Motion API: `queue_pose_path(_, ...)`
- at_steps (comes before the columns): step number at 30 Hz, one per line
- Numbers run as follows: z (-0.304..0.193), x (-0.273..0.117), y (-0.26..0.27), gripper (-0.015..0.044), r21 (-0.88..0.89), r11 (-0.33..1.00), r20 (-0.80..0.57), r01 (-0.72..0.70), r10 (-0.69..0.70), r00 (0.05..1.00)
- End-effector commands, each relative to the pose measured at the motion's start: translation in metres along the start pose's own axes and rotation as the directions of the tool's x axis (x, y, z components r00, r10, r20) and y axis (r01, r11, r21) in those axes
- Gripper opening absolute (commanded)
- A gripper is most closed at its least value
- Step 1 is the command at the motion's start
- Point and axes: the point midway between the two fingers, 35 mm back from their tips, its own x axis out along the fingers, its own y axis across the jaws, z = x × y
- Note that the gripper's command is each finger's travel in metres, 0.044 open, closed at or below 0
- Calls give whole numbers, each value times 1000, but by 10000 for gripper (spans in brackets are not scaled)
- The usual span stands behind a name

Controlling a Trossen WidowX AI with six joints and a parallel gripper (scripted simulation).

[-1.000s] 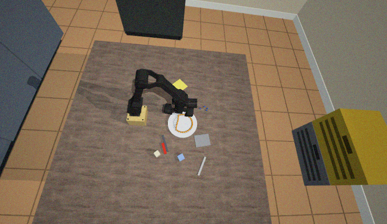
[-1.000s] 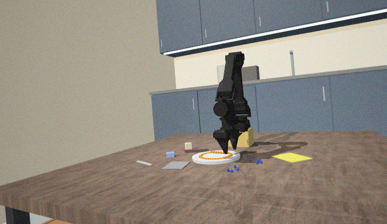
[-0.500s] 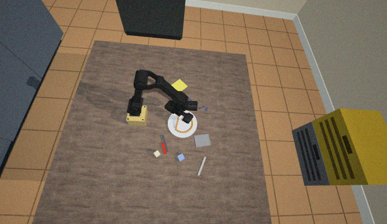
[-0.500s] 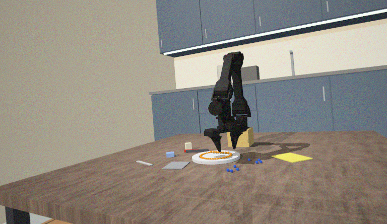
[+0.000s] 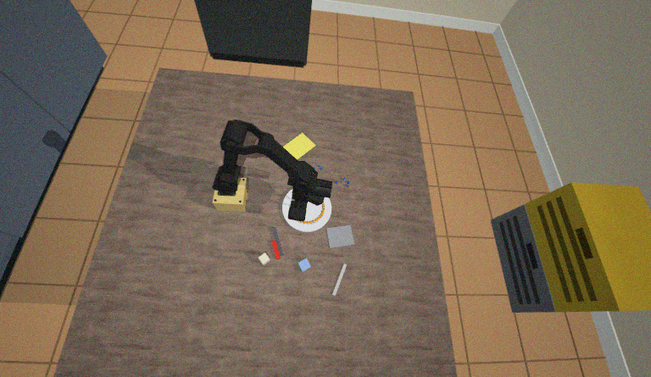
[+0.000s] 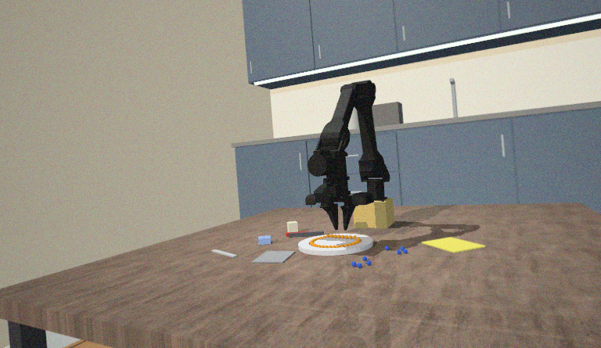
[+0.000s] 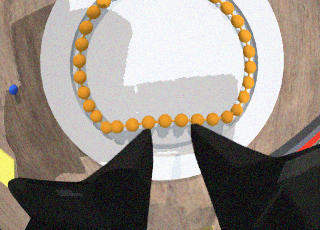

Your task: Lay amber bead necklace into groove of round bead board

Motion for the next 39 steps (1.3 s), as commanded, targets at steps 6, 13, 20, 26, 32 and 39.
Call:
queue_pose_path(6,-3,-16,-43,120,971,241,2,-1,-3,1000)
queue_pose_path(13,-4,-17,-46,120,992,124,2,-2,-3,1000)
queue_pose_path(20,-4,-17,-46,120,992,124,2,-2,-3,1000)
queue_pose_path(26,-4,-10,-46,120,992,124,2,-2,-3,1000)
queue_pose_path(32,0,-9,-46,120,991,130,18,-17,-3,1000)
queue_pose_path(39,-1,0,-46,120,992,128,13,-13,-3,1000)
